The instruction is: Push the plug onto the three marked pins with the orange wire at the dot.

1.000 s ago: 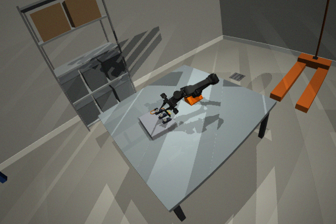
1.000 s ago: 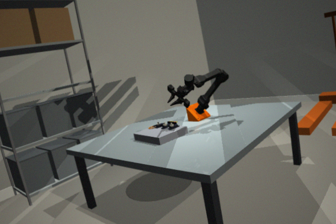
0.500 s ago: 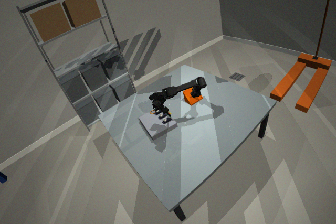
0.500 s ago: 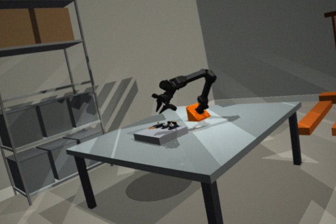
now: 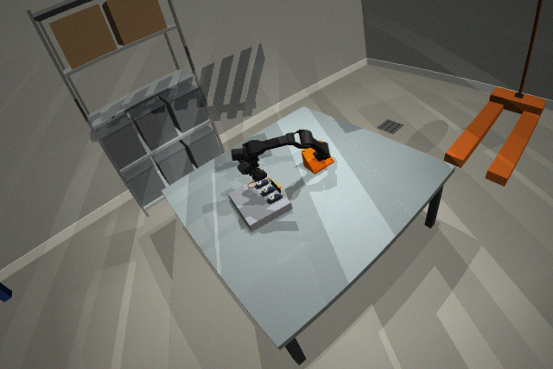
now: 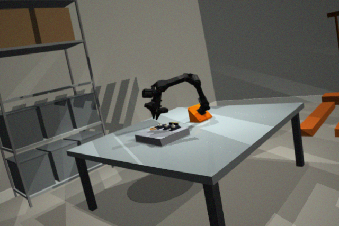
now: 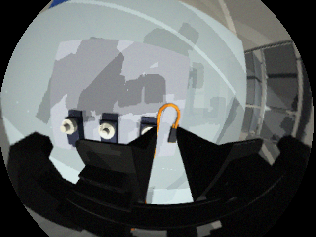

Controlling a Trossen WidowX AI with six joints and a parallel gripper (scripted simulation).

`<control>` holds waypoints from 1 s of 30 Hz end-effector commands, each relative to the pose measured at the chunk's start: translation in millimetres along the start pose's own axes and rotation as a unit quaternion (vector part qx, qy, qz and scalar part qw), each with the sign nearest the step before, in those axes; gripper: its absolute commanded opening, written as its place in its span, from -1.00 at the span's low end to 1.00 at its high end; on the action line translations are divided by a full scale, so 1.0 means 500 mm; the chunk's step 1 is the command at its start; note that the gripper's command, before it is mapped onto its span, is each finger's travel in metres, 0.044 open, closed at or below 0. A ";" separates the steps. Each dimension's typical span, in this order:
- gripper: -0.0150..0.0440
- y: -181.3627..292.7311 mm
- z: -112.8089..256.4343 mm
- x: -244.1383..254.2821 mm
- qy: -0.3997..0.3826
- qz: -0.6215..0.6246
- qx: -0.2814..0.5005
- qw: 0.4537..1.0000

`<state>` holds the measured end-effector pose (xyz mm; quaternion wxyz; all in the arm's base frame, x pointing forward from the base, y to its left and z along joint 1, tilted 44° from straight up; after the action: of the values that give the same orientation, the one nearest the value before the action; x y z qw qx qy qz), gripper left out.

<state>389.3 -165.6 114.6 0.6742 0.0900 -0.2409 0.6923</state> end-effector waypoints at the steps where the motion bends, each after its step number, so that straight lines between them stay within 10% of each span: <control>1: -0.10 0.016 -0.031 -0.056 -0.051 -0.034 0.031 0.998; 30: -0.10 0.059 -0.143 -0.118 -0.134 -0.096 0.069 0.984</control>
<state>379.2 -188.8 23.3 0.6899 0.2489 -0.2693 0.6241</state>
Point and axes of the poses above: the point midway between the two fingers, 35 mm back from their tips, its own z axis back along the fingers, its own x axis across the jaws, y = z × x, the point moved 9 cm from there along z, back along the fingers, and after that the axes turned 3 degrees about z, right-handed, at the moved point
